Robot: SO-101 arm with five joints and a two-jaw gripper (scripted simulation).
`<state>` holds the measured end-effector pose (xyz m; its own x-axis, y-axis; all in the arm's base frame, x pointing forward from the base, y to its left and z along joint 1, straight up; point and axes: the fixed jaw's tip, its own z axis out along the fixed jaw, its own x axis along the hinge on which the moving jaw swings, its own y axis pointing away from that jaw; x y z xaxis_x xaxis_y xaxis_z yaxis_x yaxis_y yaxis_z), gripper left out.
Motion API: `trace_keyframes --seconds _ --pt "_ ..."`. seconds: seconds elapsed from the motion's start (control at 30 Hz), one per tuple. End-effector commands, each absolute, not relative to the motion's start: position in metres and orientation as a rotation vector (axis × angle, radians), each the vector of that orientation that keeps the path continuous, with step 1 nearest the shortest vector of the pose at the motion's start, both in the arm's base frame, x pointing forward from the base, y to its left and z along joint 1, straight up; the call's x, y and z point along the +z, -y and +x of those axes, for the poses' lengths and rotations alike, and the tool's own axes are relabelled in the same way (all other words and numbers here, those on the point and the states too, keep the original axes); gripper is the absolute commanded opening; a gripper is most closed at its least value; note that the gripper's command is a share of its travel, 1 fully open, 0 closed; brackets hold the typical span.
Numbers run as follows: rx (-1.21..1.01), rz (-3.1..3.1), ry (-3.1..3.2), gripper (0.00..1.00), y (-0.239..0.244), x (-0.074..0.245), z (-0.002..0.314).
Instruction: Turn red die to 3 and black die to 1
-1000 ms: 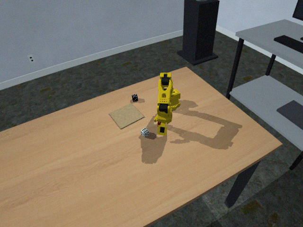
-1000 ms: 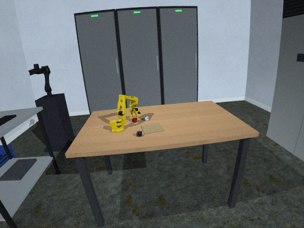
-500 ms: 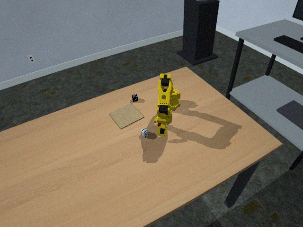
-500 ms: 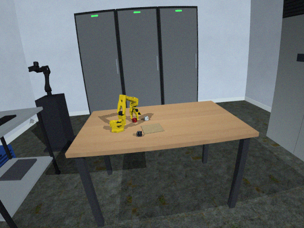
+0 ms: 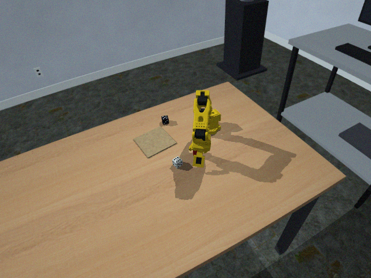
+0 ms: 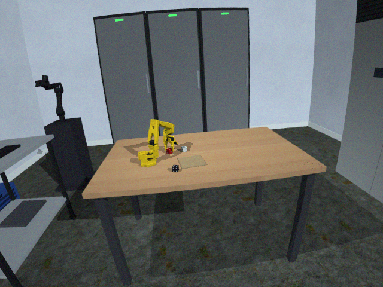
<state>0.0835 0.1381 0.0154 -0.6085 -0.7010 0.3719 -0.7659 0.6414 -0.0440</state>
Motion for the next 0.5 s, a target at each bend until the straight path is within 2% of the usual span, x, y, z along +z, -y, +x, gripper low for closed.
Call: trace_keyframes --seconds 0.0,0.47 --pt "0.256 1.19 2.573 0.32 -0.1428 0.0185 0.0868" --pt "0.245 1.185 2.568 0.23 -0.1395 0.0185 0.0908"
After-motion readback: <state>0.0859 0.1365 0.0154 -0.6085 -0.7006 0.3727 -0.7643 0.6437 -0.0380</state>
